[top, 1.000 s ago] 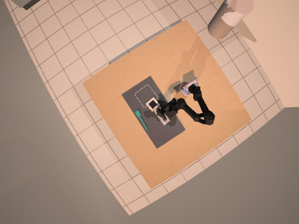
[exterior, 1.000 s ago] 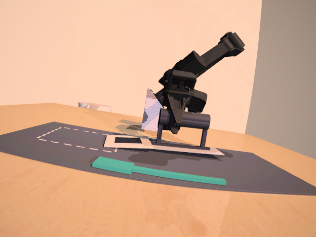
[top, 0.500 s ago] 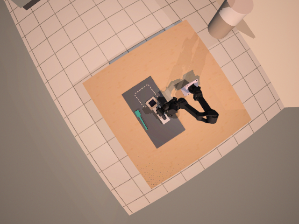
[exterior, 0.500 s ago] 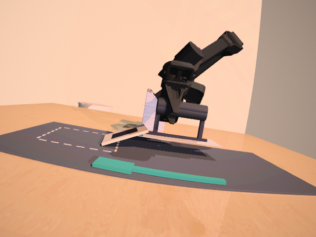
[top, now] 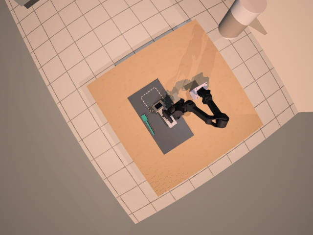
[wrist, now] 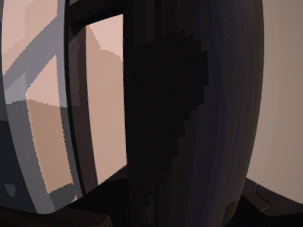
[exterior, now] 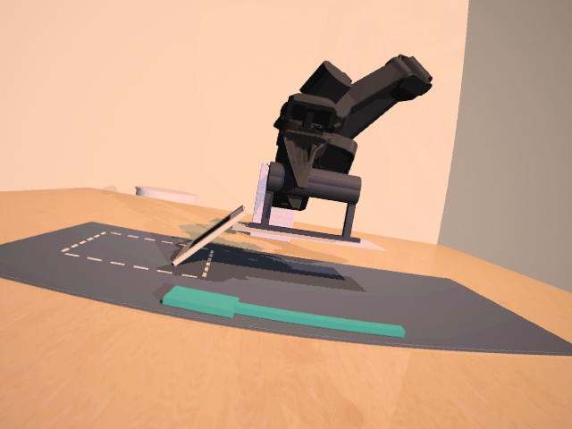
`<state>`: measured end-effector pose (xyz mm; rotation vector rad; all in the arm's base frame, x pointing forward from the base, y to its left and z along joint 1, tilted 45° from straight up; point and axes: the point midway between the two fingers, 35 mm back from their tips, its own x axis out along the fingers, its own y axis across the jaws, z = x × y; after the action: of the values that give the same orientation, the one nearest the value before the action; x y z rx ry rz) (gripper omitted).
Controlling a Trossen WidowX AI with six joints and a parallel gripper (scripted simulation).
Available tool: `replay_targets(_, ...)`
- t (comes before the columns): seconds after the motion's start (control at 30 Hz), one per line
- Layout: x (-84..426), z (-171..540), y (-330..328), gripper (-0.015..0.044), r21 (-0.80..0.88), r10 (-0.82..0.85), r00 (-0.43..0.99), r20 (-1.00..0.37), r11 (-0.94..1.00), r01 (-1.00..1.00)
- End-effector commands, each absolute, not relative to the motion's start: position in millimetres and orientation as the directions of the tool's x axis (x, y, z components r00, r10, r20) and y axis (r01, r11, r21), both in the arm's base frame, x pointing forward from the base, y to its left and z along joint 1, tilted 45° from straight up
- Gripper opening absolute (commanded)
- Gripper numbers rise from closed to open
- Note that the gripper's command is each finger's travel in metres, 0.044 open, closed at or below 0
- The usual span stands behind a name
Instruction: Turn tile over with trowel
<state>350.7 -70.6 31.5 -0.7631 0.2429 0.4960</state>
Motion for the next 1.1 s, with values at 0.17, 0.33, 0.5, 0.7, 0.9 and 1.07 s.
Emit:
replay_targets(0.17,351,28,-92,0.0000,-0.614,0.326,0.866,-0.379,0.612,-0.499)
replay_targets(0.33,351,23,-100,0.0000,-0.614,0.326,0.866,-0.379,0.611,-0.499)
replay_targets(0.5,350,17,-107,0.0000,-0.614,0.326,0.866,-0.379,0.611,-0.499)
replay_targets(0.7,350,9,-115,0.0000,-0.615,0.326,0.866,-0.379,0.611,-0.499)
replay_targets(0.9,350,0,-120,0.0000,-0.615,0.325,0.866,-0.379,0.610,-0.499)
replay_targets(1.07,350,-3,-122,0.0000,-0.615,0.325,0.866,-0.379,0.610,-0.499)
